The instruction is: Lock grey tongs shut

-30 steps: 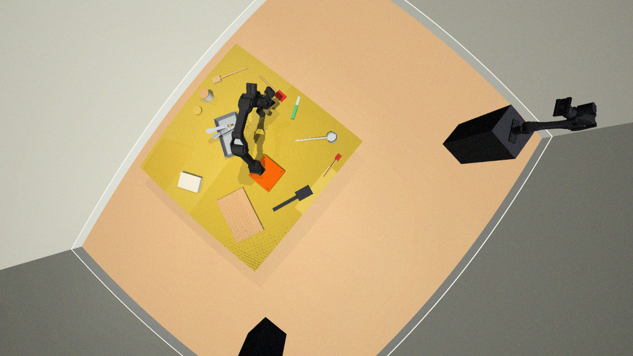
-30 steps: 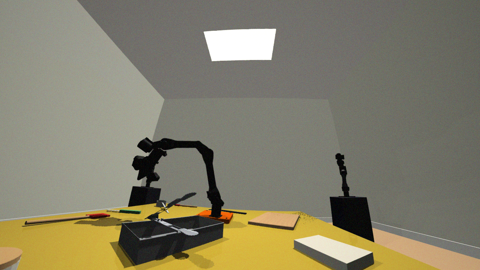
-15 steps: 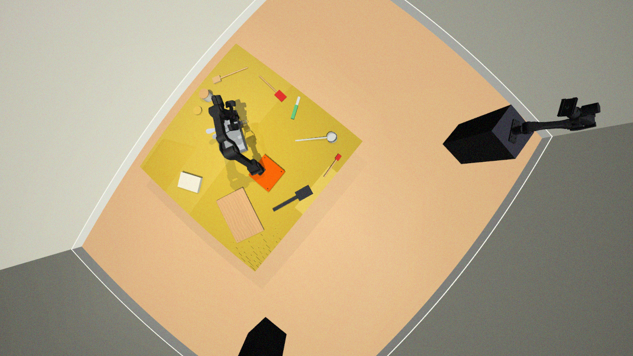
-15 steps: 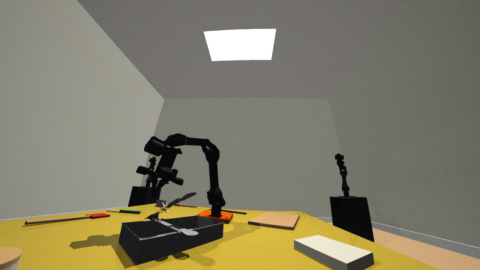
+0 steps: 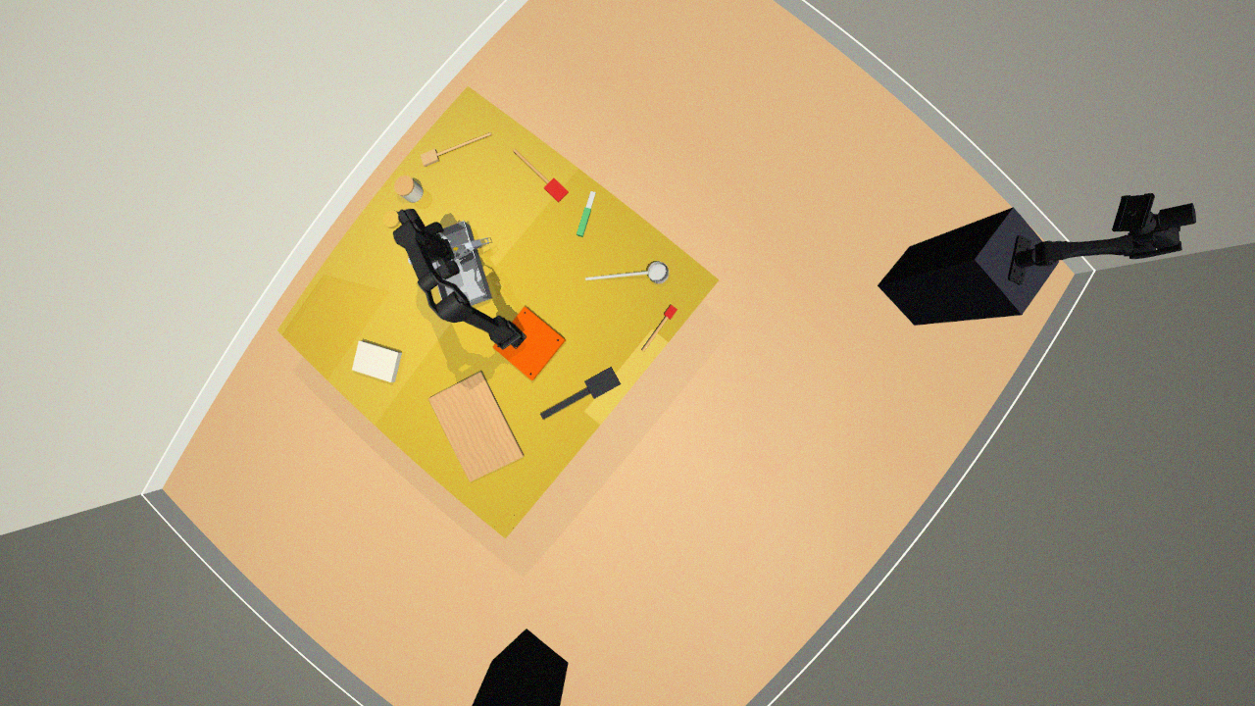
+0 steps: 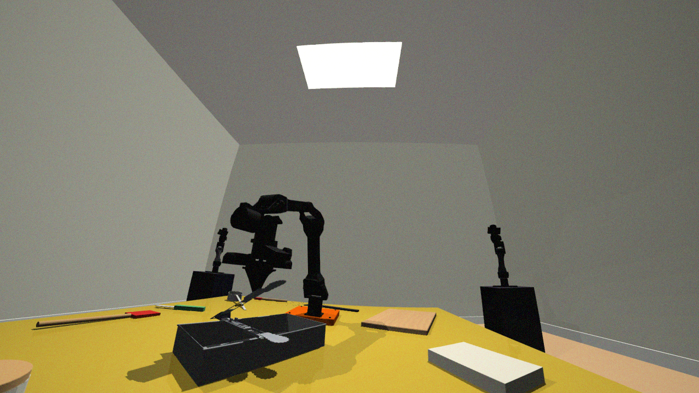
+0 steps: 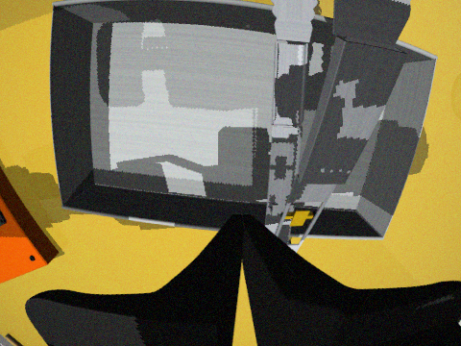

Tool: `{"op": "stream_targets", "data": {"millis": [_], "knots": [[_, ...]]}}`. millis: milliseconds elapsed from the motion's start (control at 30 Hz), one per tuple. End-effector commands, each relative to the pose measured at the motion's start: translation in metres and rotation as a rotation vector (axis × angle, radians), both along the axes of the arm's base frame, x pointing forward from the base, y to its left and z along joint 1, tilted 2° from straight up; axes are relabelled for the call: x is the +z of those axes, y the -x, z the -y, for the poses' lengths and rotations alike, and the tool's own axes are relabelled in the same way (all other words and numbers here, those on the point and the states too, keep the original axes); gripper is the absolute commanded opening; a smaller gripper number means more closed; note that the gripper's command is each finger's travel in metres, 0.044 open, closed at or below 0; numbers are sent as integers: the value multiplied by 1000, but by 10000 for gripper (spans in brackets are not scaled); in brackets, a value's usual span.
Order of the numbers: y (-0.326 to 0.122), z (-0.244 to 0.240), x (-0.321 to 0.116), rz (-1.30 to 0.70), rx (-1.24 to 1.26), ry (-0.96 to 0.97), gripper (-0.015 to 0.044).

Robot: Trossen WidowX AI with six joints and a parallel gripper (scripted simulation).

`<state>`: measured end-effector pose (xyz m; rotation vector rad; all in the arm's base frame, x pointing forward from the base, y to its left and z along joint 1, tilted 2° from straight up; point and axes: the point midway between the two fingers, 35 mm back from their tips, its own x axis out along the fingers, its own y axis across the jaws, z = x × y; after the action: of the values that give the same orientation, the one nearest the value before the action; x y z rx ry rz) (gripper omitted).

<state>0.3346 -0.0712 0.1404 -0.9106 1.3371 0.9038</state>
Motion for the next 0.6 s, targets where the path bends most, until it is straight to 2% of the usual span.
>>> {"op": "stream_targets", "data": {"millis": [0, 567], "knots": [[0, -2, -2, 4, 9, -5, -150], [-2, -2, -29, 5, 9, -5, -150]]}}
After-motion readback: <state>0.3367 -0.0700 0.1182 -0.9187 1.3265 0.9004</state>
